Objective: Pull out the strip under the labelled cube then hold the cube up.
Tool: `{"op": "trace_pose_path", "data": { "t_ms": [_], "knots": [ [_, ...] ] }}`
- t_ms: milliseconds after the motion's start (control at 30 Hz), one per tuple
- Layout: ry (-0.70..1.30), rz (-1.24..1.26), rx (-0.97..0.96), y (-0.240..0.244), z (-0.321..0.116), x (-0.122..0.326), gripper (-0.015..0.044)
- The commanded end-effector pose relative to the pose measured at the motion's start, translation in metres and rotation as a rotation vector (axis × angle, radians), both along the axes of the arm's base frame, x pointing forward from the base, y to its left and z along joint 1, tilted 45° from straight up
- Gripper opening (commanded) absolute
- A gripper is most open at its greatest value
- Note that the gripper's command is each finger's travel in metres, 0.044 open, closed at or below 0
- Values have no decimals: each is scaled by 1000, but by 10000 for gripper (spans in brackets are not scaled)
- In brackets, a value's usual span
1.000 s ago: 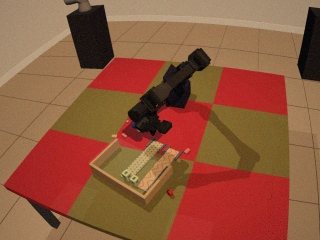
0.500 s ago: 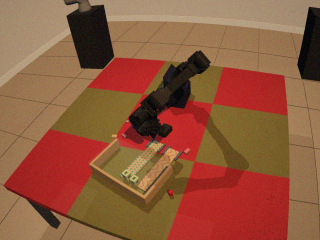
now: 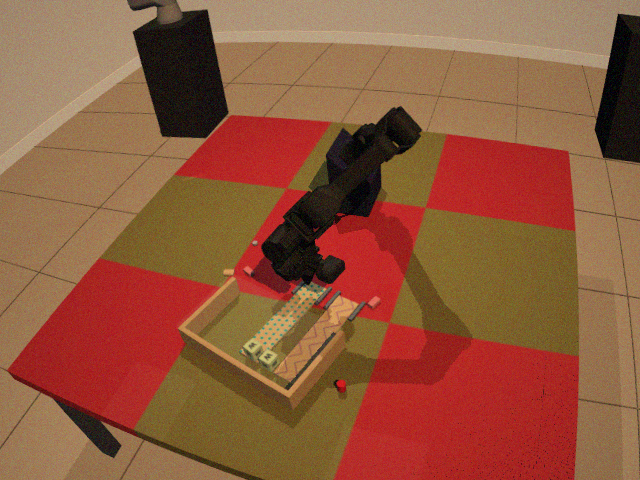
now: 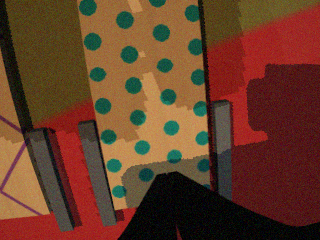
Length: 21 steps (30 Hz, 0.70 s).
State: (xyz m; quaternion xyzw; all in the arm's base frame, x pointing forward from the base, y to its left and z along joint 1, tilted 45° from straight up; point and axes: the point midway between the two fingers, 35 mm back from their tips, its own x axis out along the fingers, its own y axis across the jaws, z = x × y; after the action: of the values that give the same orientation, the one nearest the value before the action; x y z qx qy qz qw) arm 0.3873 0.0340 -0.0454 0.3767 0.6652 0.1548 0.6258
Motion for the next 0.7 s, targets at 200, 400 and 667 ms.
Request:
{"op": "trace_pose_path", "data": {
  "t_ms": [200, 400, 667],
  "knots": [
    [9, -2, 7, 12, -12, -1, 0],
    [9, -2, 8, 20, -18, -1, 0],
    [9, -2, 9, 23, -21, -1, 0]
  ]
}}
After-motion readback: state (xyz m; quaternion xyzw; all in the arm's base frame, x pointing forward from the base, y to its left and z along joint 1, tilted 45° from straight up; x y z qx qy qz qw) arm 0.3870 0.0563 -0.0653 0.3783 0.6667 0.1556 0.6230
